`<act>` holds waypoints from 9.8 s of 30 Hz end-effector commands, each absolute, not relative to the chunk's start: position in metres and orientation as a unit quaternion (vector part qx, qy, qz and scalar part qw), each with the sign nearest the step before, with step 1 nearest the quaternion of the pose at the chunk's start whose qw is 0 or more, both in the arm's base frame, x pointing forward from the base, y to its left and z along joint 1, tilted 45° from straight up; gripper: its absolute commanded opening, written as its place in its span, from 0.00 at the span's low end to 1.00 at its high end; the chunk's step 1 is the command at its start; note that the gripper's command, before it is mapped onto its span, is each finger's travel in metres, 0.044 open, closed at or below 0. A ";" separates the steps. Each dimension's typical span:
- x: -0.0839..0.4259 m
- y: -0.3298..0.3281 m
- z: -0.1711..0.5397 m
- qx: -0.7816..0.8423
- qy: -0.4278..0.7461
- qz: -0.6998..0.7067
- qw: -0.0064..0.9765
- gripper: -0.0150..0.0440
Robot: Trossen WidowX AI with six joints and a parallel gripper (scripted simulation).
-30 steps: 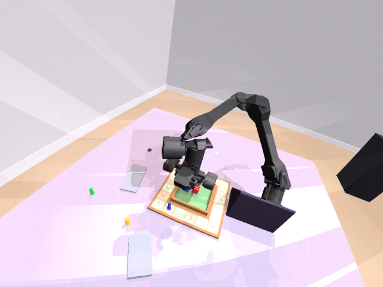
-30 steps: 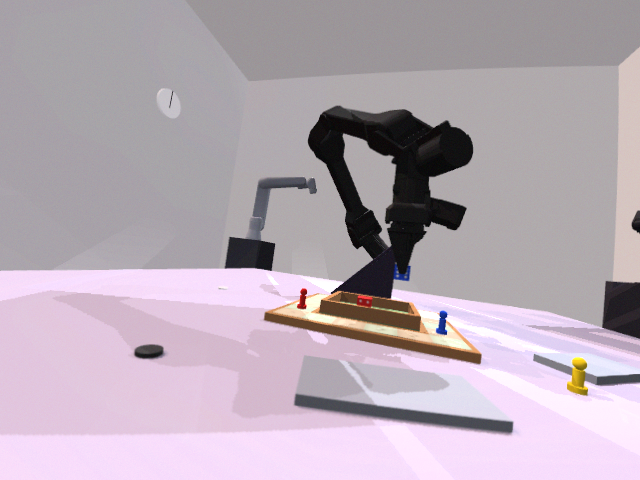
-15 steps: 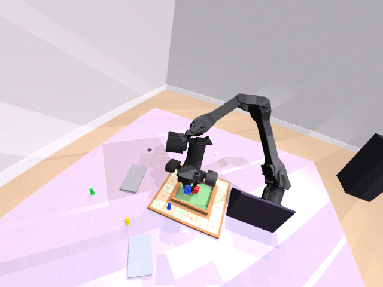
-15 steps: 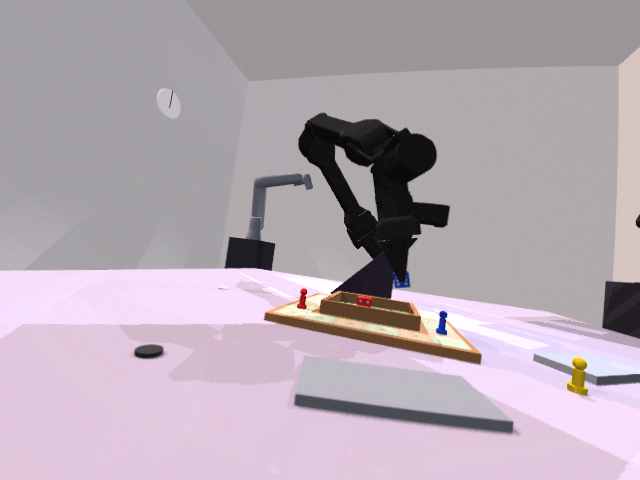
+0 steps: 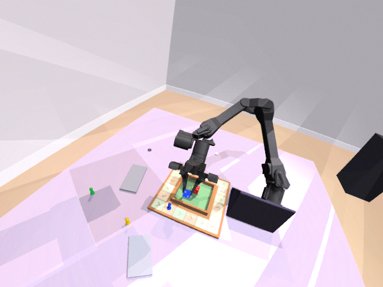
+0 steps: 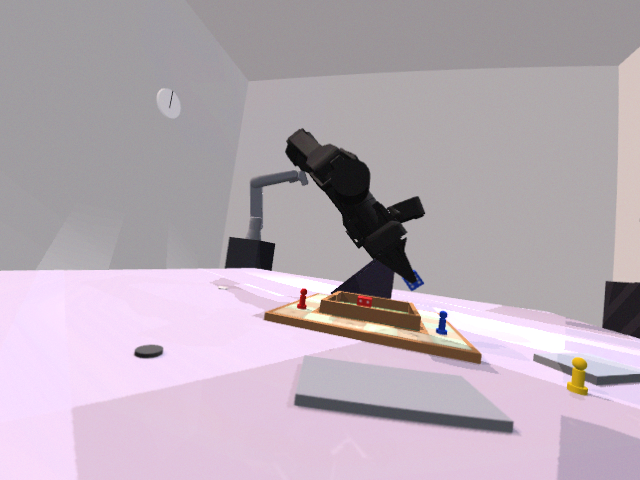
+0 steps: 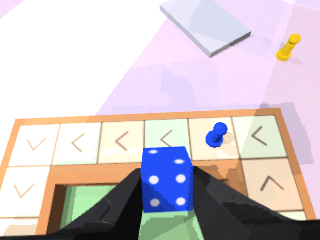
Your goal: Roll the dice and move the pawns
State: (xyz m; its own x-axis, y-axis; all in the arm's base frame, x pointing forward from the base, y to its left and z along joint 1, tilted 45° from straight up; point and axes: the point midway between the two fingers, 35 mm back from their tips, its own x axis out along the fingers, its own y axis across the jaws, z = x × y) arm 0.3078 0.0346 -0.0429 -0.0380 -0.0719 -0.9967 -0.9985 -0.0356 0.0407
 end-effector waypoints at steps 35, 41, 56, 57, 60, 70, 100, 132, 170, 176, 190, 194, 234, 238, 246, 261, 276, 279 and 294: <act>0.251 0.033 0.005 -0.500 0.467 0.529 0.502 0.25; 0.251 0.033 0.005 -0.500 0.467 0.529 0.502 0.34; 0.249 0.061 0.034 -0.499 0.465 0.530 0.505 1.00; 0.249 0.061 0.034 -0.499 0.465 0.530 0.505 1.00; 0.247 0.058 0.022 -0.511 0.511 0.506 0.470 1.00; 0.249 0.048 -0.014 -0.673 0.631 0.277 0.269 1.00; 0.362 -0.069 0.070 -0.302 0.645 -0.239 0.660 0.59; 0.363 -0.098 0.042 -0.302 0.645 -0.240 0.660 0.59; 0.368 -0.053 0.082 -0.300 0.646 -0.236 0.661 0.25; 0.362 -0.024 0.111 -0.301 0.646 -0.238 0.660 0.25; 0.376 -0.002 0.085 -0.300 0.646 -0.237 0.661 0.25; 0.383 0.008 0.063 -0.300 0.646 -0.237 0.661 0.25; 0.399 0.031 -0.083 -0.300 0.645 -0.238 0.662 0.25; 0.399 0.030 -0.084 -0.300 0.645 -0.238 0.662 0.25; 0.400 0.022 -0.092 -0.300 0.645 -0.238 0.662 0.25; 0.402 0.023 -0.090 -0.297 0.643 -0.237 0.665 0.70; 0.397 0.056 -0.058 -0.299 0.645 -0.237 0.662 1.00; 0.381 0.069 -0.069 -0.279 0.638 -0.255 0.671 0.87; 0.351 0.088 -0.085 -0.246 0.625 -0.286 0.683 0.59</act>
